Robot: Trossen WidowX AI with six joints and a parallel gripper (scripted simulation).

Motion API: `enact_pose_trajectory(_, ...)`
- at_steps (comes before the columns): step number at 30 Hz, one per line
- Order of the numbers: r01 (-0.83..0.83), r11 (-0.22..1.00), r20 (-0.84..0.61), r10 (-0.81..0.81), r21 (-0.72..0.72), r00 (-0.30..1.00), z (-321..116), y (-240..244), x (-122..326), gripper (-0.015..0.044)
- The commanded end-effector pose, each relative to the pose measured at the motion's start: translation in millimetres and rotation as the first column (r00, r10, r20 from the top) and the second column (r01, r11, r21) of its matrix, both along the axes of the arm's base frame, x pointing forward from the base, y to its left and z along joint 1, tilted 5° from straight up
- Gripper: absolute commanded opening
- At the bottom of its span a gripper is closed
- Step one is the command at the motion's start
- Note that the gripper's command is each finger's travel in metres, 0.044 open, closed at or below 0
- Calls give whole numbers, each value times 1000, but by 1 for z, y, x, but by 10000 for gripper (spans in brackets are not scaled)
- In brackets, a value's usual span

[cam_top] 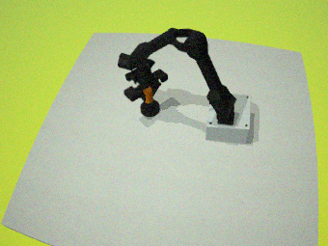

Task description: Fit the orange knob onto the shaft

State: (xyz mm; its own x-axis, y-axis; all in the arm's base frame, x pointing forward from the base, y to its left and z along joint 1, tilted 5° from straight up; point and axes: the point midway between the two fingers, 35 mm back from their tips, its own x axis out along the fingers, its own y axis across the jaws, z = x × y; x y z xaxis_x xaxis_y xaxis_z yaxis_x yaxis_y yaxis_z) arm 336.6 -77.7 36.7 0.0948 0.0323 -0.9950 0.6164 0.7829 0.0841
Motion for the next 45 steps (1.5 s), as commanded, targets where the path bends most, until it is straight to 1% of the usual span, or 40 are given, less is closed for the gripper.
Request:
enact_pose_trajectory(1, 57, 998, 0, -57, 5, 998, -1, 0, 2, 0)
enact_pose_trajectory(27, 57, 998, 0, -57, 5, 998, -4, 0, -1, 0)
enact_pose_trajectory(33, 57, 998, 0, -57, 5, 998, 2, 0, -1, 0)
enact_pose_trajectory(35, 82, 997, -1, -82, 7, 997, 2, 0, 0, 0)
enact_pose_trajectory(40, 252, 968, -9, -252, 23, 968, 1, 0, 2, 0)
enact_pose_trajectory(45, 262, 965, -10, -262, 24, 965, -1, 0, 2, 0)
